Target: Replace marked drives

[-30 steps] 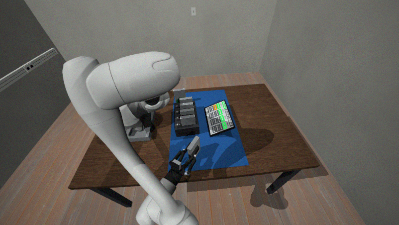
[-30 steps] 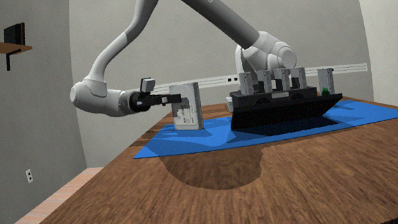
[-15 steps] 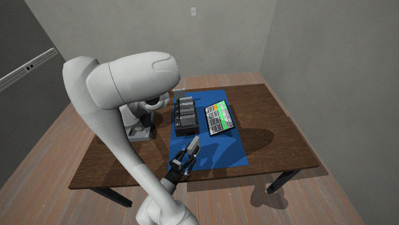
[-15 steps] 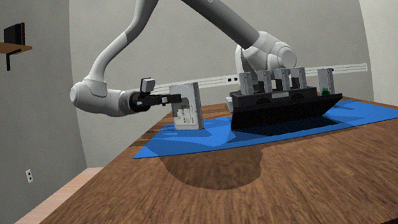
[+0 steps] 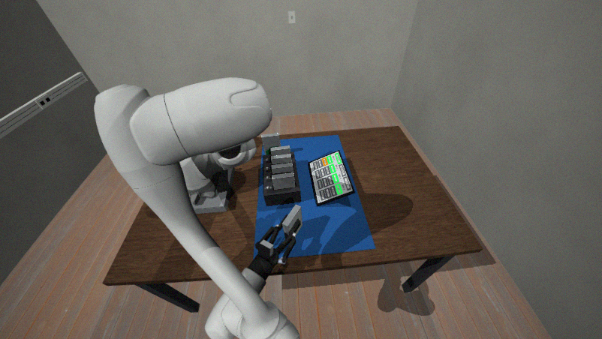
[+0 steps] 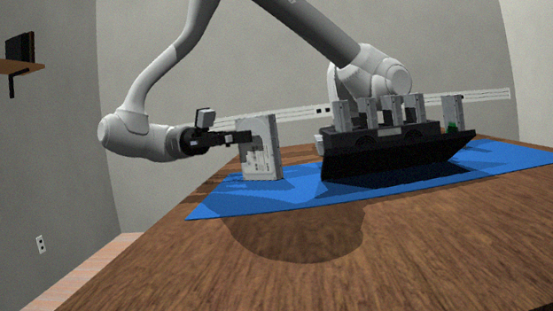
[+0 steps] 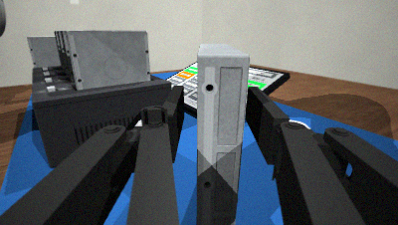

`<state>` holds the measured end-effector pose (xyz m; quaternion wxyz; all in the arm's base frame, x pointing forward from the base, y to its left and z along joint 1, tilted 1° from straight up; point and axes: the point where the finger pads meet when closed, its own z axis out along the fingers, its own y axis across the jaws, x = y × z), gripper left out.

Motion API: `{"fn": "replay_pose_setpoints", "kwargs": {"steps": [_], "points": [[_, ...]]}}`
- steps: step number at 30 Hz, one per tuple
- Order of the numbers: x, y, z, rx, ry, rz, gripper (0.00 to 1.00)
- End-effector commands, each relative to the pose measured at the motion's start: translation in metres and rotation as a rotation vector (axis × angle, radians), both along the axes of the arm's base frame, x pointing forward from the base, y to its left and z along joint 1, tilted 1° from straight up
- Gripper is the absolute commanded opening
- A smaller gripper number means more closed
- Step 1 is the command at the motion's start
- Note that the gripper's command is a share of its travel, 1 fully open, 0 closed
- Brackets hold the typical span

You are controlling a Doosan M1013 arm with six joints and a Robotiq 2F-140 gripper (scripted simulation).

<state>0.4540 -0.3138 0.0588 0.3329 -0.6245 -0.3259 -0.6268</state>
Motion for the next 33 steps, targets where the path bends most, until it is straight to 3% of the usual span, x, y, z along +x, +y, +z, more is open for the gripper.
{"fn": "replay_pose_setpoints", "kwargs": {"steps": [1,33], "points": [[0.000,0.000,0.001,-0.001,-0.001,0.000,0.40],[-0.025,-0.037,0.000,-0.001,-0.001,0.000,0.40]]}}
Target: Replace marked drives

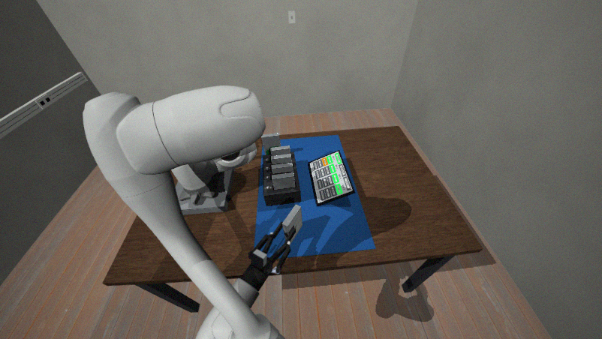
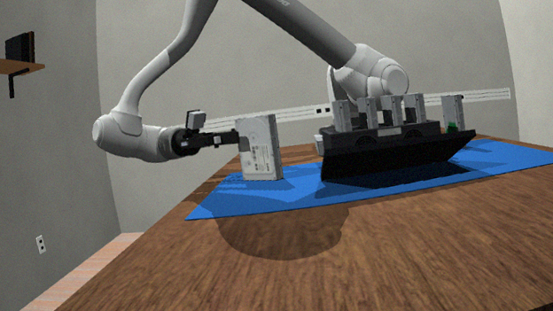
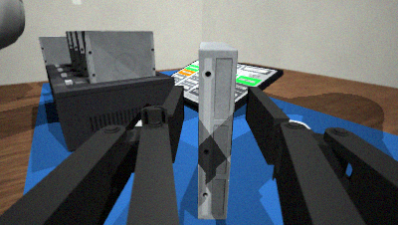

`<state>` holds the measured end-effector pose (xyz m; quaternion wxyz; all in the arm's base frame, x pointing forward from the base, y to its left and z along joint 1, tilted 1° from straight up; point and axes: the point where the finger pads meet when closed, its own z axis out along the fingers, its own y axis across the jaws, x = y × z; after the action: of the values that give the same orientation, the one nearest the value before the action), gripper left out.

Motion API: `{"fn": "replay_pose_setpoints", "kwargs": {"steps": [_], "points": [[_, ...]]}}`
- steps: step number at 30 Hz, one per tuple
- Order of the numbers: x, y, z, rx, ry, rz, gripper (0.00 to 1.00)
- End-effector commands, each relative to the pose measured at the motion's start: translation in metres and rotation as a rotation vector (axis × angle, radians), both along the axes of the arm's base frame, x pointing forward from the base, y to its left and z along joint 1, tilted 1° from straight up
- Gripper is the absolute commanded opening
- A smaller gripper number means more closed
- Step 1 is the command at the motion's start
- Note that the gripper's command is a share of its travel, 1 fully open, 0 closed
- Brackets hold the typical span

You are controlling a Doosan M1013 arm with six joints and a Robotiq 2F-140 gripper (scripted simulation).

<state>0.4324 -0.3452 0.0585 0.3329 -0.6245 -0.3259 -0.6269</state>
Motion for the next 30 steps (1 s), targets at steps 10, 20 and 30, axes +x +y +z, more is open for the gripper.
{"fn": "replay_pose_setpoints", "kwargs": {"steps": [10,20,30], "points": [[-0.018,-0.027,0.000,-0.001,-0.001,0.000,0.40],[-0.026,-0.038,0.000,-0.001,-0.001,0.000,0.40],[-0.028,-0.041,0.000,-0.001,-0.001,0.000,0.40]]}}
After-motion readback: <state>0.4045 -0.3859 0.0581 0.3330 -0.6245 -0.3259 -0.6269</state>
